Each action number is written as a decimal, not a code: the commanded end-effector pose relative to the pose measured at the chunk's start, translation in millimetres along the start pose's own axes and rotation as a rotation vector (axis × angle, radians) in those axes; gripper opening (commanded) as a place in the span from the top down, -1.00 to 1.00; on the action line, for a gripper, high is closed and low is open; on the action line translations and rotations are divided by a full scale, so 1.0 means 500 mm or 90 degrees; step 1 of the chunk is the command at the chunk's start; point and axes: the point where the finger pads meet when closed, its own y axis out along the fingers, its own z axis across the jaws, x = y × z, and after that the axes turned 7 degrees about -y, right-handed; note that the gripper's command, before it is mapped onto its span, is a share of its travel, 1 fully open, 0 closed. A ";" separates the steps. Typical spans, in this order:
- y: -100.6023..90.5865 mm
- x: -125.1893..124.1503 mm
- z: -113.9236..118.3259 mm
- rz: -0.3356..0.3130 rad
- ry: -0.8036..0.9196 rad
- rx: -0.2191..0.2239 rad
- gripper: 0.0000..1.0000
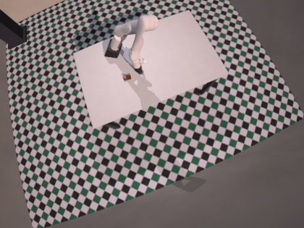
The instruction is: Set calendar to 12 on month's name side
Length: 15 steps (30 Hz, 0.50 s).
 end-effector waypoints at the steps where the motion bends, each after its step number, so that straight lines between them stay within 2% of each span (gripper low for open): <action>1: -0.001 0.000 0.001 0.000 0.000 0.001 -0.74; 5: -0.001 0.000 0.001 0.000 0.000 0.001 -0.74; 6: -0.001 0.000 0.001 0.000 0.000 0.001 -0.14; 15: -0.001 0.000 0.001 0.000 0.000 0.001 -0.14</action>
